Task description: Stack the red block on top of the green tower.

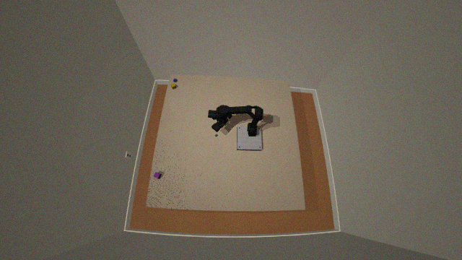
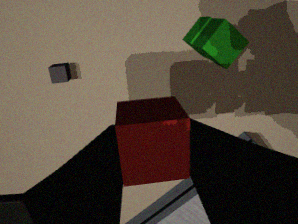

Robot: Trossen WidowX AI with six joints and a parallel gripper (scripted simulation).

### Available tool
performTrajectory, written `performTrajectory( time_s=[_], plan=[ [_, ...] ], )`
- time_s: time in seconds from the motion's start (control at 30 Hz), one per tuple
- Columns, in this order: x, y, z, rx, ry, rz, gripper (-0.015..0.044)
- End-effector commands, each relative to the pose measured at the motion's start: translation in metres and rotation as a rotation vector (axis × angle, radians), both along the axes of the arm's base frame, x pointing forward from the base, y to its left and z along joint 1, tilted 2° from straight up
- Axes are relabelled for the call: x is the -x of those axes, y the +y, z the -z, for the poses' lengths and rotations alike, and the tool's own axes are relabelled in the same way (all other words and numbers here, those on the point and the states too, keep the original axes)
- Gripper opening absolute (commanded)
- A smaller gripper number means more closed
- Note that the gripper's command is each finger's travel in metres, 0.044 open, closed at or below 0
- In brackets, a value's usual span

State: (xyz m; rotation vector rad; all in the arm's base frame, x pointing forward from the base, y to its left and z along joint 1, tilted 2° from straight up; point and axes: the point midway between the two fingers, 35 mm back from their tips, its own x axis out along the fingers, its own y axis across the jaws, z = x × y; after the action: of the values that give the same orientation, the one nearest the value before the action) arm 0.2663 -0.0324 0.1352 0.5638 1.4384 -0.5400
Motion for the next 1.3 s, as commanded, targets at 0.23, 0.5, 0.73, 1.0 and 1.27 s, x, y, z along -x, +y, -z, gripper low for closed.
performTrajectory(
  time_s=[0.23, 0.5, 0.73, 1.0, 1.27],
  plan=[
    [0.012, -0.043, 0.0, 0.001, 0.0, -0.012, 0.0],
    [0.023, -0.069, 0.0, 0.005, -0.001, -0.017, 0.0],
    [0.021, -0.07, 0.024, 0.005, -0.001, -0.017, 0.0],
    [0.021, -0.069, 0.04, 0.005, -0.001, -0.017, 0.0],
    [0.02, -0.069, 0.066, 0.005, -0.001, -0.017, 0.0]
  ],
)
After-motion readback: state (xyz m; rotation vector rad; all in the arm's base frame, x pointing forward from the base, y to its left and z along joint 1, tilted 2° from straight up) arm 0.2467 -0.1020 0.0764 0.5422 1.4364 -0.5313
